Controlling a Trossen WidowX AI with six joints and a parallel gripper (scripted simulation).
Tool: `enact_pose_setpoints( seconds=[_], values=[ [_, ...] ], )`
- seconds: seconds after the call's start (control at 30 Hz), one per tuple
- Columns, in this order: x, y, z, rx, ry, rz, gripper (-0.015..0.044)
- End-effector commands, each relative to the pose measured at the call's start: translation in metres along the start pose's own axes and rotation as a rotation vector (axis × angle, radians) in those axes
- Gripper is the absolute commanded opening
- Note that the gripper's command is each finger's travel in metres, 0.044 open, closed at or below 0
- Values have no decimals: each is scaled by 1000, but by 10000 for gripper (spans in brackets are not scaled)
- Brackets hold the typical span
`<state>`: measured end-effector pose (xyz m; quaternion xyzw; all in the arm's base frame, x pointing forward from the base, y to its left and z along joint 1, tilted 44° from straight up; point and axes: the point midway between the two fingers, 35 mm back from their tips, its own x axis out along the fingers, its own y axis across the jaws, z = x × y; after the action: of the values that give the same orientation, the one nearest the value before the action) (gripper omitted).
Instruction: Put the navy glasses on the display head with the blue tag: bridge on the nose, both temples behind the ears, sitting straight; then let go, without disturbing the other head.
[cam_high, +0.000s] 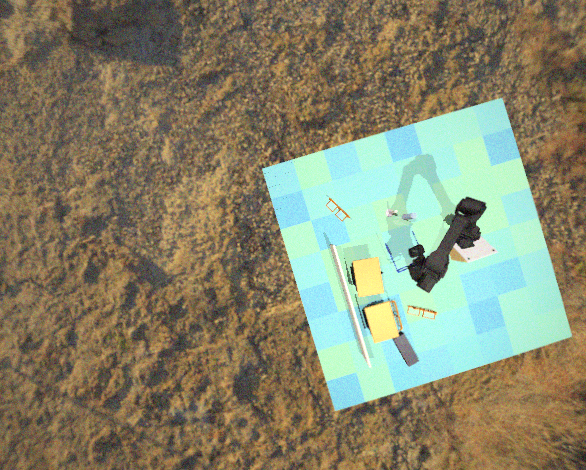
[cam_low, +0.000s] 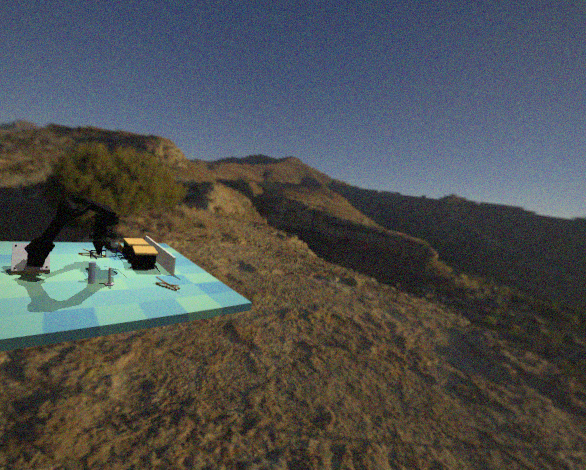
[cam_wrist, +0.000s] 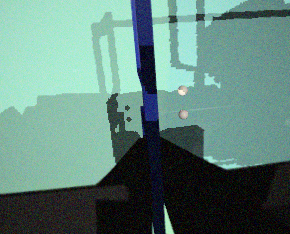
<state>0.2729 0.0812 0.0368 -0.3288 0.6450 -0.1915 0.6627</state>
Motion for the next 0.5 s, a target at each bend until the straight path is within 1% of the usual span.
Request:
enact_pose_setpoints(
  seconds=[0.0, 0.47],
  values=[
    [6, 0, -1, -6, 1, -6, 0],
    [17, -1, -1, -6, 1, -6, 0]
  ],
)
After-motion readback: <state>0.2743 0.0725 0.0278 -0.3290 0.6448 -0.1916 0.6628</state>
